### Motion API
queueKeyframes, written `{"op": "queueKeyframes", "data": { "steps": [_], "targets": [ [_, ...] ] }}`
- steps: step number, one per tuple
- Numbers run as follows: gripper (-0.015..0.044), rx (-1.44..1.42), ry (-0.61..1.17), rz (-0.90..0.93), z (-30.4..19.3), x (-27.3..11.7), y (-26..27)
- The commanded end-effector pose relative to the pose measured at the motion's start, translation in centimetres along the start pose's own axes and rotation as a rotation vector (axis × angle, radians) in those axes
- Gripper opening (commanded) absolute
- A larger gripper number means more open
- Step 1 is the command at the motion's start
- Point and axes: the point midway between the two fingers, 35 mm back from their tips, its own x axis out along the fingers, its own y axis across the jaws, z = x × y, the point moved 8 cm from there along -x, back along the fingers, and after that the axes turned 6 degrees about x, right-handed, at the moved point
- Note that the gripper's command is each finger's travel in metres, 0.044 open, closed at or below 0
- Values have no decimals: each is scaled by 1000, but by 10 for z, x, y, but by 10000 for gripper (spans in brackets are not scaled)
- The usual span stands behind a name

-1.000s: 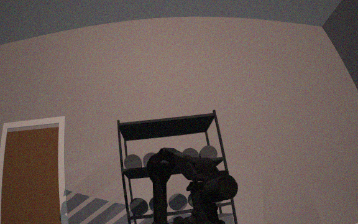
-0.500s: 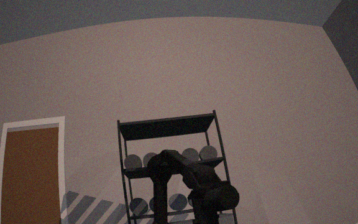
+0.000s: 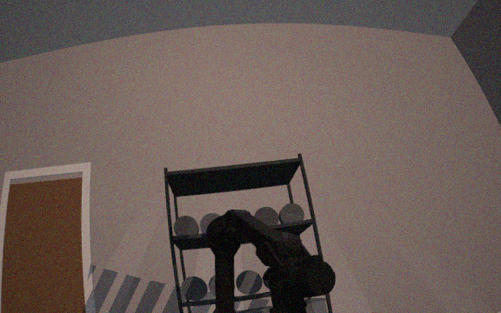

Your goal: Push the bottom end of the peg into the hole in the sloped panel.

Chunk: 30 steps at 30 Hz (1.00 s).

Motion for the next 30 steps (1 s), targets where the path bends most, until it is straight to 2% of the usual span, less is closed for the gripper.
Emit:
{"op": "queueKeyframes", "data": {
  "steps": [1, 5, 8, 16, 30],
  "targets": [
    [125, 0, 1, 2, 0, -1, 0],
    [20, 0, 1, 2, 0, -1, 0],
    [0, 0, 1, 2, 0, -1, 0],
    [0, 0, 1, 2, -1, -6, 1],
    [0, 3, -3, 1, -4, -57, 2]
  ]
}}
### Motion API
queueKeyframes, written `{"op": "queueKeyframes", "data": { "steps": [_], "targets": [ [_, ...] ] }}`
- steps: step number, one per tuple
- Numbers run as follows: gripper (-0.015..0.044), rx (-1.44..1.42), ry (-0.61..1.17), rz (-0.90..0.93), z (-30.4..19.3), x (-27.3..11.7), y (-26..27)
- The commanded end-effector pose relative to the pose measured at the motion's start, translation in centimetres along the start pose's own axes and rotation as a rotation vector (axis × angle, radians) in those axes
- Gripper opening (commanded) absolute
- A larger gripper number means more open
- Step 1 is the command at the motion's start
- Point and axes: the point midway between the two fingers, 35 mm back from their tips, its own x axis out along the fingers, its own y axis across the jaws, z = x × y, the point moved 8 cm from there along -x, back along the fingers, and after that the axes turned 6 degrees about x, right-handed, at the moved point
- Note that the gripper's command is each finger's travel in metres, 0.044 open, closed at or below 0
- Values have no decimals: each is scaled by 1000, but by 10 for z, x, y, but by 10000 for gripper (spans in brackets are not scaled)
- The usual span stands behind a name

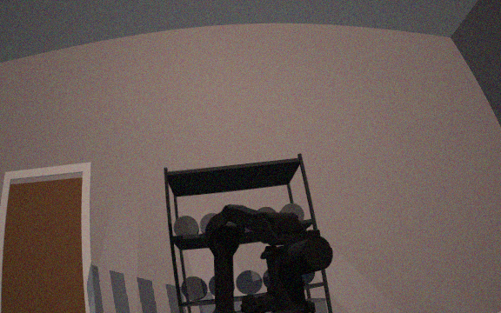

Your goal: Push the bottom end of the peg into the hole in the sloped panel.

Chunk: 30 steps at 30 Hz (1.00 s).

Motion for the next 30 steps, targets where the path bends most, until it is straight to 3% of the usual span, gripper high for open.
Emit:
{"op": "queueKeyframes", "data": {
  "steps": [1, 8, 30],
  "targets": [
    [0, -4, 4, 6, 0, -19, 0],
    [0, -2, 2, 5, 0, -38, -1],
    [0, -127, 78, 21, 11, -31, 13]
  ]
}}
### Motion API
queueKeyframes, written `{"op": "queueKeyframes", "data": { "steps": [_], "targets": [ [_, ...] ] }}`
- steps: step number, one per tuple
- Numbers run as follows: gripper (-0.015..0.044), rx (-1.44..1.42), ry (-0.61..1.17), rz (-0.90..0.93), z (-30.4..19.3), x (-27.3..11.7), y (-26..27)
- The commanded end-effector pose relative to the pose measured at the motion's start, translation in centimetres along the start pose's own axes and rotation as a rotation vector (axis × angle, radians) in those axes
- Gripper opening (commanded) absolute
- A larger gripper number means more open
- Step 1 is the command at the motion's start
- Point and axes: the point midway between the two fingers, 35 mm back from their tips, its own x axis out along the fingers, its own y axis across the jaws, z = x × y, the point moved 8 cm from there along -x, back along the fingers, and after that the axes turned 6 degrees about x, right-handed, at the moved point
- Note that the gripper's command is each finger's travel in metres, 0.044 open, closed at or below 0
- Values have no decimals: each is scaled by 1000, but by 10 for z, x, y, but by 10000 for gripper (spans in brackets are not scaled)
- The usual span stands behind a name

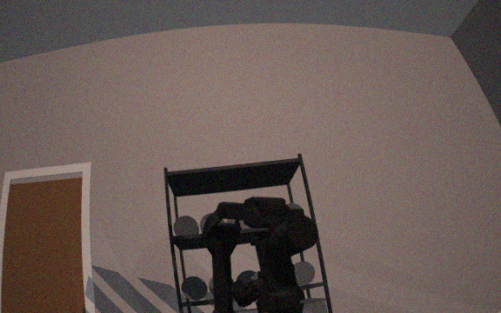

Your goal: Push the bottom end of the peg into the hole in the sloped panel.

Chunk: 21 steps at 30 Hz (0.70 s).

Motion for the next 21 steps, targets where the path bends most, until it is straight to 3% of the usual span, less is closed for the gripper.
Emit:
{"op": "queueKeyframes", "data": {
  "steps": [1, 21],
  "targets": [
    [0, -33, 21, 5, 4, 1, 2],
    [0, -172, 97, 44, 19, 7, 15]
  ]
}}
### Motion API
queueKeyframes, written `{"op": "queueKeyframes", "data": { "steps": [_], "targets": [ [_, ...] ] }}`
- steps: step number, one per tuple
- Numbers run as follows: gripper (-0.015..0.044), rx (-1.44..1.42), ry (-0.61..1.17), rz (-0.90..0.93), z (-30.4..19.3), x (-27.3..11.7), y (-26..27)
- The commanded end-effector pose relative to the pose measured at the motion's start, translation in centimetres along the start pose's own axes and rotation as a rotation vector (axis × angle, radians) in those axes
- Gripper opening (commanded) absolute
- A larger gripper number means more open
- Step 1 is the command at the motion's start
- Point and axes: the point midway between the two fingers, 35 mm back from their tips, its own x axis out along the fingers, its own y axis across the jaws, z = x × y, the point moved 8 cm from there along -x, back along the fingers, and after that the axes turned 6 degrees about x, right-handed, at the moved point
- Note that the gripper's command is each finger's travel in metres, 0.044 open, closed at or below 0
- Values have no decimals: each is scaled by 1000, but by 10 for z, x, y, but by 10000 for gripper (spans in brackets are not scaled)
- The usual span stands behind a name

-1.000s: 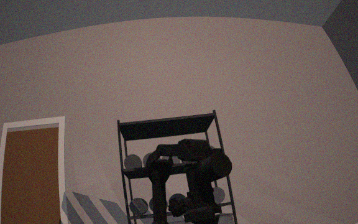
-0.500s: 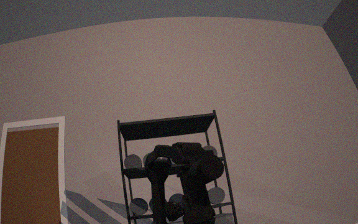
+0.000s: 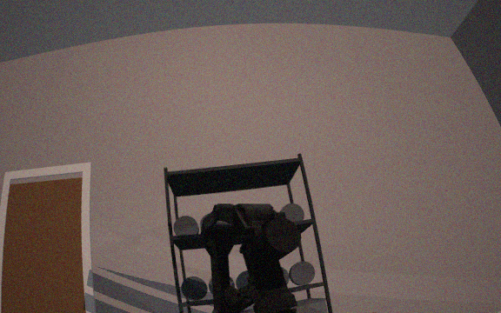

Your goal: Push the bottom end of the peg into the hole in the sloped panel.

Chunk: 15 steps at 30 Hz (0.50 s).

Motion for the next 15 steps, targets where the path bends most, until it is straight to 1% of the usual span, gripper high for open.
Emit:
{"op": "queueKeyframes", "data": {
  "steps": [1, 15],
  "targets": [
    [0, -35, 19, 11, 5, 1, 1],
    [0, -135, 65, 50, 17, 4, 7]
  ]
}}
